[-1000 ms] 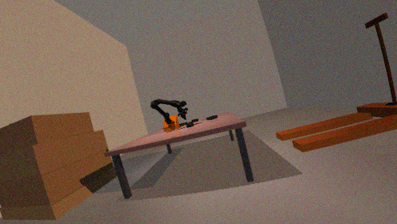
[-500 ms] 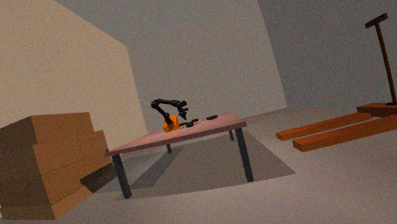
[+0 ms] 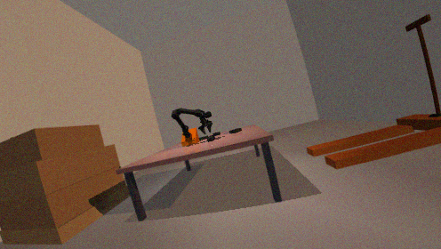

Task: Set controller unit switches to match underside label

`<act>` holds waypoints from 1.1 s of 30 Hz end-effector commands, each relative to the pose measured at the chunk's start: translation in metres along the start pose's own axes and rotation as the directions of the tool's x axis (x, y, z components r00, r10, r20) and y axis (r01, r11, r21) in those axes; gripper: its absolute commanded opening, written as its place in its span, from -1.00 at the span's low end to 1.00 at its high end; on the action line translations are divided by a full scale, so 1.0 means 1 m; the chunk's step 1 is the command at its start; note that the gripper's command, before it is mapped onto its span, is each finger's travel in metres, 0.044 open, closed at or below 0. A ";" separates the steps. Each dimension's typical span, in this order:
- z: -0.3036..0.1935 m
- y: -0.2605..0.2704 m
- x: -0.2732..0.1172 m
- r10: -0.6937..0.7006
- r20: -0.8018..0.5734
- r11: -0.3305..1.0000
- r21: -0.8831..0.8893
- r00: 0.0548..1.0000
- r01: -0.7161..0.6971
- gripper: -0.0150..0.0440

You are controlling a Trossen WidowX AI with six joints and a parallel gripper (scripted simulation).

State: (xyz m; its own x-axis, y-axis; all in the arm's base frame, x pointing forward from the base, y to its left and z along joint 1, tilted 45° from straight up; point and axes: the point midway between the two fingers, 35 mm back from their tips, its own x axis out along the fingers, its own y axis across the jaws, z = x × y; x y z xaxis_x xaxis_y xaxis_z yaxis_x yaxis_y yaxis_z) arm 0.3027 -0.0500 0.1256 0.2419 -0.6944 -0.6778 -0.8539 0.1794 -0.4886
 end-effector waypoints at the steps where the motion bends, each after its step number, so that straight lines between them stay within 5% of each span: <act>1: -0.006 -0.024 0.006 0.100 -0.028 0.792 -0.603 0.995 -0.096 1.00; 33: -0.006 -0.023 0.033 0.100 -0.027 0.792 -0.603 0.995 -0.096 1.00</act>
State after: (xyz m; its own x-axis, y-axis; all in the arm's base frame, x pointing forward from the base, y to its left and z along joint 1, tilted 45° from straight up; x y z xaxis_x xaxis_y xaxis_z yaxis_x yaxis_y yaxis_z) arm 0.3270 -0.0787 0.1221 0.1429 -0.6946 -0.7051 -0.9786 -0.2056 0.0042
